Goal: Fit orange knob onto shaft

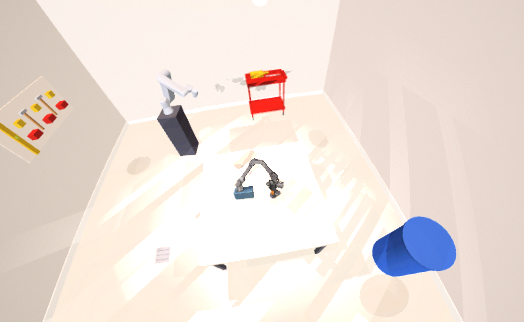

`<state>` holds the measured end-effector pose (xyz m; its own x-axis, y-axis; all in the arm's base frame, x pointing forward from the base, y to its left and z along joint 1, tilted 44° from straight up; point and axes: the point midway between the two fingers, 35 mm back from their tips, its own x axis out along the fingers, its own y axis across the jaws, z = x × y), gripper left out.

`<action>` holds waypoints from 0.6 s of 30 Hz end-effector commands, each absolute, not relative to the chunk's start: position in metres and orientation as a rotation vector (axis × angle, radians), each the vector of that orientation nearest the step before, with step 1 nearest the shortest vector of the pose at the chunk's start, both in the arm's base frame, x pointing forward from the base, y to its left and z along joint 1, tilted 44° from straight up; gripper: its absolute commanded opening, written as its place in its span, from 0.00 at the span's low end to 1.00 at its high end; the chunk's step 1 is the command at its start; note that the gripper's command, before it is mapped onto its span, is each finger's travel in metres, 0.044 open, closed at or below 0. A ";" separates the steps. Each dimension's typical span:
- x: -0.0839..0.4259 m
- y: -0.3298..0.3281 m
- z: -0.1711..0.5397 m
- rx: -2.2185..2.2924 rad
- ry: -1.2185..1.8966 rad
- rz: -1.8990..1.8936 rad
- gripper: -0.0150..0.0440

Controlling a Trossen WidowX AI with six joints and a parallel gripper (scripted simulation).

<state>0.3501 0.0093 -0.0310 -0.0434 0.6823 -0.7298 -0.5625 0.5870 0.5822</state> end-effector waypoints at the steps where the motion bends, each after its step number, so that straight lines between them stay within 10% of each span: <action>1: 0.349 0.012 -0.033 0.128 1.259 1.007 0.25; 15: 0.349 0.015 -0.037 0.119 1.261 1.011 0.25; 18: 0.349 0.015 -0.037 0.119 1.261 1.011 0.39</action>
<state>0.3490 0.0158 -0.0375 -0.0449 0.6828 -0.7292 -0.5626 0.5859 0.5833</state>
